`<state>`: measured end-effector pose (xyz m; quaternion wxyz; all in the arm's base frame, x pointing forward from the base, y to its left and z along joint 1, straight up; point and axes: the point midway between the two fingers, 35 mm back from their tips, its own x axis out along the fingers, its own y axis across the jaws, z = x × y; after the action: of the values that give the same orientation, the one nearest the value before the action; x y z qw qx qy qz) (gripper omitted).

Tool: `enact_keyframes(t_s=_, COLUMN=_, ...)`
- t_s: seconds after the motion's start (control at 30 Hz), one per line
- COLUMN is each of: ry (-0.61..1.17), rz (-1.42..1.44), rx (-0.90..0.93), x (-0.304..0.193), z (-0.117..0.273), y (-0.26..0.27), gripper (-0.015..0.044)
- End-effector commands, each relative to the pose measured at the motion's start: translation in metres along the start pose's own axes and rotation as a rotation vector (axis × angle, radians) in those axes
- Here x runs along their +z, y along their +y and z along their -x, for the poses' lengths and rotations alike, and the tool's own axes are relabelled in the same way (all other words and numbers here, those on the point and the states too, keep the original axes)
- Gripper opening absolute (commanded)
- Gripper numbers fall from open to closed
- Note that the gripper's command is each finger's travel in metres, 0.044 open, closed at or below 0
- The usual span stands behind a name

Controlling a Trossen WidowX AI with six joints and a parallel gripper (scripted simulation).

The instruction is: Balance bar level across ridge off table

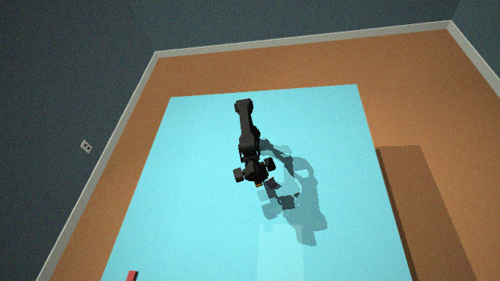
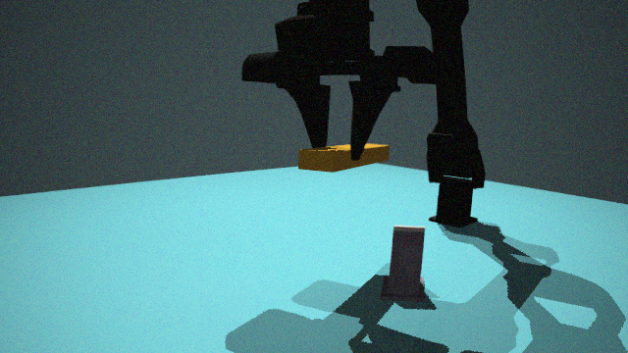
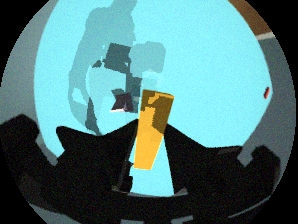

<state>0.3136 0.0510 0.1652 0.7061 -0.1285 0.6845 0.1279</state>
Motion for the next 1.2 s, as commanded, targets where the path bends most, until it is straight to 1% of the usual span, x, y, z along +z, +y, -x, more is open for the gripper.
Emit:
enact_keyframes(t_s=0.0, ry=0.005, rz=0.075, rx=0.003, x=0.005, z=-0.001, y=0.016, gripper=0.0)
enact_keyframes(t_s=0.53, ry=0.003, rz=0.291, rx=0.008, x=0.014, z=0.0, y=0.074, gripper=0.0)
enact_keyframes(t_s=0.73, ry=0.003, rz=0.295, rx=0.008, x=0.014, z=-0.003, y=0.076, gripper=0.0)
enact_keyframes(t_s=1.17, ry=0.003, rz=0.295, rx=0.008, x=0.014, z=-0.024, y=0.078, gripper=0.0)
